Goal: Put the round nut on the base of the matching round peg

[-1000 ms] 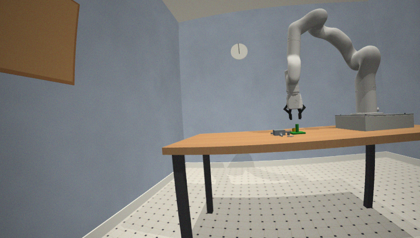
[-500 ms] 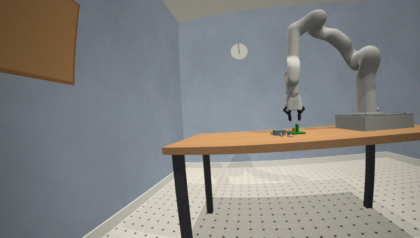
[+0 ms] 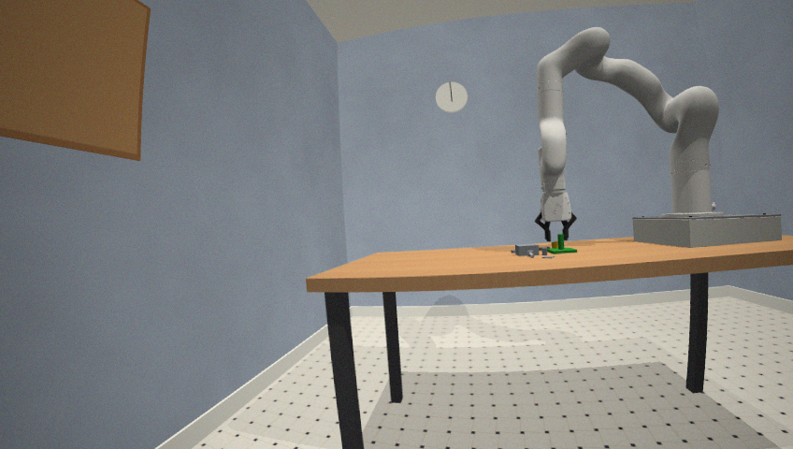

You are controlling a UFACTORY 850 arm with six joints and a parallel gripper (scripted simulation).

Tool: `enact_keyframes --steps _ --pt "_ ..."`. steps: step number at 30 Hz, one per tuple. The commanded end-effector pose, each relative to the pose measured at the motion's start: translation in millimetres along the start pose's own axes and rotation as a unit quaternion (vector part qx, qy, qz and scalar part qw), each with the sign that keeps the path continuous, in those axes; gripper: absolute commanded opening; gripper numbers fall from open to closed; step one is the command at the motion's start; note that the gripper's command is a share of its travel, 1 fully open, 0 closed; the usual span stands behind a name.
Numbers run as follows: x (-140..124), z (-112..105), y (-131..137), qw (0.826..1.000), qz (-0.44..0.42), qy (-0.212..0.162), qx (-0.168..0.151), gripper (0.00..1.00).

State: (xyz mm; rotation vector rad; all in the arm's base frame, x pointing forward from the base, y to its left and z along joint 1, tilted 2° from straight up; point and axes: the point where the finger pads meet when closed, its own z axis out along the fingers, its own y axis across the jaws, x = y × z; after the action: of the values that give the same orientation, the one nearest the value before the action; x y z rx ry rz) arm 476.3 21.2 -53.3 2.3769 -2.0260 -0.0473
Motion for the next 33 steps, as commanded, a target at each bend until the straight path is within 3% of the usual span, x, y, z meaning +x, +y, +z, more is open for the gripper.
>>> enact_keyframes --steps 1,13,14,33 --pt "0 16 0 1.000 0.000 0.000 0.000 0.60" --pt "0 30 1 1.000 0.000 0.001 0.000 0.60" --pt "0 30 1 1.000 0.000 0.001 0.000 0.00" --pt "0 30 1 1.000 0.000 0.001 0.000 0.00"
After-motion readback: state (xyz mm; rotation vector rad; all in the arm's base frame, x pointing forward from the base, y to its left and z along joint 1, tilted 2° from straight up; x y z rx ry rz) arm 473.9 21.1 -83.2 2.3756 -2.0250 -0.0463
